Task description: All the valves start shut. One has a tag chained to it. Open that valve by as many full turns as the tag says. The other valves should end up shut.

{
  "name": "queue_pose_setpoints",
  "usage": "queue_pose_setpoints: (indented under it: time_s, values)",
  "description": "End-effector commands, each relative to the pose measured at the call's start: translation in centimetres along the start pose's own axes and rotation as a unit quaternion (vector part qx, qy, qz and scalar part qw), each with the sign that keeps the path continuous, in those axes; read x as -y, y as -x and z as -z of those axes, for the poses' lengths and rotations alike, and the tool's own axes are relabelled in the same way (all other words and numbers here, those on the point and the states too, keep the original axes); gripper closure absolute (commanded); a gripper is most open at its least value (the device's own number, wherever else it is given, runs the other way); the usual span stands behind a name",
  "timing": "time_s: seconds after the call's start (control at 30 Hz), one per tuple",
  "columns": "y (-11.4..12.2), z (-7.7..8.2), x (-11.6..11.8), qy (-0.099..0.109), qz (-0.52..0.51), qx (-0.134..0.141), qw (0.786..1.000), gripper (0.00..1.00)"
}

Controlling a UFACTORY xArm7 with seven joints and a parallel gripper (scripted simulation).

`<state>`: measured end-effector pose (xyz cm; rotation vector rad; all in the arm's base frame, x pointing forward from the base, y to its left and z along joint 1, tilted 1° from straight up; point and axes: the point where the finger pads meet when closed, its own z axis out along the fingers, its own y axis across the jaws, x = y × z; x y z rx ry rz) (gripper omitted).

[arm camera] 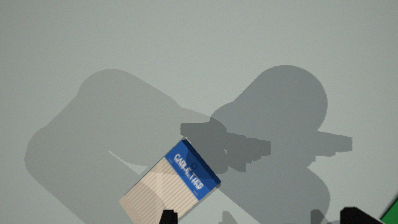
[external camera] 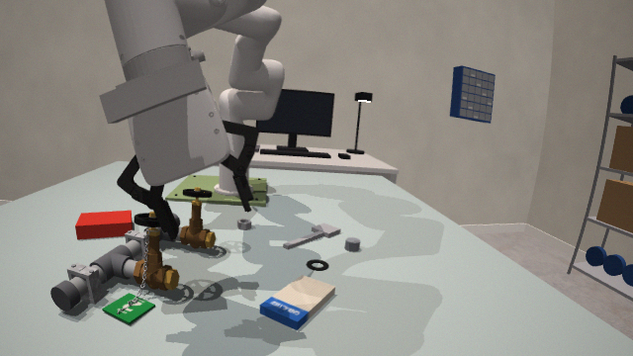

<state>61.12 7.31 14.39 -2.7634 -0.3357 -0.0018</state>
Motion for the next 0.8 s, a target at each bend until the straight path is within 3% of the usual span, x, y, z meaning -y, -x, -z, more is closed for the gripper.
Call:
queue_pose_setpoints:
  time_s: [0.0,0.03,0.1,0.13,0.43,0.77]
  values:
    - [0.5,3.0,-3.3,0.068,-0.029,0.004,0.997,0.00]
    - [0.6,3.5,-3.8,0.078,-0.034,0.004,0.996,0.00]
    - [0.6,3.5,-3.8,0.078,-0.034,0.004,0.996,0.00]
    - [0.9,4.9,-5.2,0.105,-0.047,0.003,0.993,0.00]
    - [1.8,9.1,-8.9,0.180,-0.085,-0.003,0.980,0.00]
    - [1.9,9.5,-9.2,0.187,-0.089,-0.004,0.978,0.00]
